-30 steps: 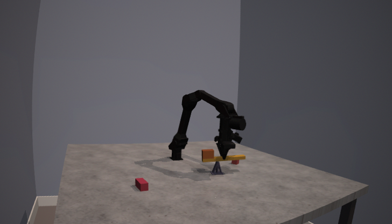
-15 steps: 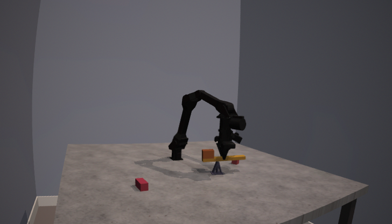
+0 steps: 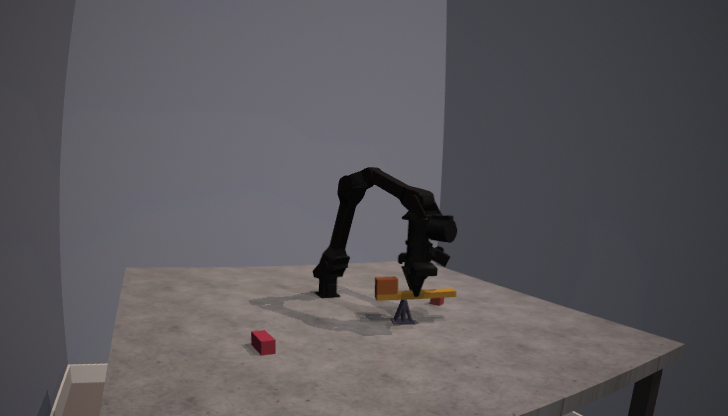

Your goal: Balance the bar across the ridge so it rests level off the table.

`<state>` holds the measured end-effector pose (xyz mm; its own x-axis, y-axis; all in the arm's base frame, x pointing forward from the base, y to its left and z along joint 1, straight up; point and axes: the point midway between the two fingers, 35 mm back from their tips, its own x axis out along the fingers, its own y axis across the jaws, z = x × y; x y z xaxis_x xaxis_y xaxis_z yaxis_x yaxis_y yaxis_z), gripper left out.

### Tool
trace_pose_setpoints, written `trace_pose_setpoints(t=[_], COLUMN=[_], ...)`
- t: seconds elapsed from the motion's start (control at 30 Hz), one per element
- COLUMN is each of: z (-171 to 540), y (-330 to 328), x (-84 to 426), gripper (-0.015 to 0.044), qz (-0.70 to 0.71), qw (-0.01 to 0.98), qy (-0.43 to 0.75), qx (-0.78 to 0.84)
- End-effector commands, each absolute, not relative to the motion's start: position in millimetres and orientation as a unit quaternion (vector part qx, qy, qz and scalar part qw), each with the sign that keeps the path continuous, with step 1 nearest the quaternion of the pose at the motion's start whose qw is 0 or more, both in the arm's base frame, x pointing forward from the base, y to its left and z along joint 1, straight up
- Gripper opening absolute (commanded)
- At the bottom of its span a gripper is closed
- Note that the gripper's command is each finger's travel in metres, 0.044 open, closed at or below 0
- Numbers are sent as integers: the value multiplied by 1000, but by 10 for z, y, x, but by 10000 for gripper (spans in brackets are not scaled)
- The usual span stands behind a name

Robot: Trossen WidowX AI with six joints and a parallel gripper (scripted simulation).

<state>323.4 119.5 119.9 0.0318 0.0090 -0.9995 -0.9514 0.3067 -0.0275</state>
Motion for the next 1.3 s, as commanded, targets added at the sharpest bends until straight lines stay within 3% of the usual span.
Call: trace_pose_setpoints(t=[0.0, 1.27], z=[1172, 1182], y=[1198, 1203], x=[3230, 3229], gripper=[0, 0], qz=[412, 412], qw=[583, 583], qy=[561, 561], qx=[-418, -418])
